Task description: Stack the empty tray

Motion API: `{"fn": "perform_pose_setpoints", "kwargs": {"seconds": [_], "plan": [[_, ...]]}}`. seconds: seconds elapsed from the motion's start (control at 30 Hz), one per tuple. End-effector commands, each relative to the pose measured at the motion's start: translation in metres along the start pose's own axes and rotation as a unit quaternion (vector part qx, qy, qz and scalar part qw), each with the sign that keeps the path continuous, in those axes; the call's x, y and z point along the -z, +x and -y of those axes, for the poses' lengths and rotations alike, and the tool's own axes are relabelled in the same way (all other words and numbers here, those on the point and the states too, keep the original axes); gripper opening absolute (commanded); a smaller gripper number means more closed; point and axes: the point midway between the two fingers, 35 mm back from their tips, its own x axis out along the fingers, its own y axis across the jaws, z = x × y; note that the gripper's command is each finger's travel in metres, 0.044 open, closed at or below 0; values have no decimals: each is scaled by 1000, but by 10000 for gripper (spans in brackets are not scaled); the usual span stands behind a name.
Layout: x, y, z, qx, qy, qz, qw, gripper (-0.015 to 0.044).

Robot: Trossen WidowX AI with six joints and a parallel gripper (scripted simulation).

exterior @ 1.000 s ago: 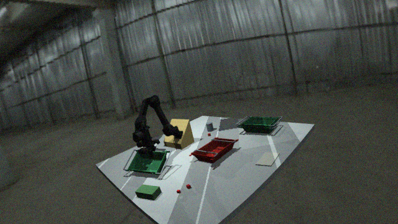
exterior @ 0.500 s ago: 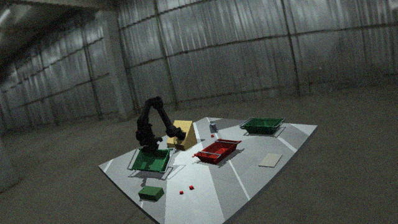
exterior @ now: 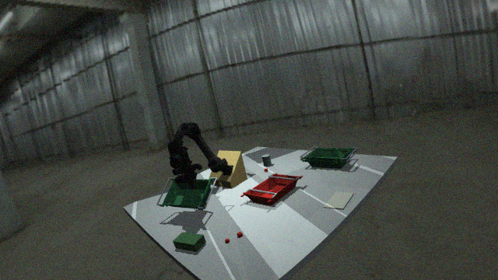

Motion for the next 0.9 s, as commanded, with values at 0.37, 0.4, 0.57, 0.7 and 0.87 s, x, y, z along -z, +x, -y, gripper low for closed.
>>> {"fn": "perform_pose_setpoints", "kwargs": {"seconds": [0.37,0.4,0.57,0.7,0.87], "plan": [[-9,-55,-5,-19,4,0,1000,0],[-9,-55,-5,-19,4,0,1000,0],[-9,-55,-5,-19,4,0,1000,0],[-9,-55,-5,-19,4,0,1000,0],[-9,-55,-5,-19,4,0,1000,0]]}}
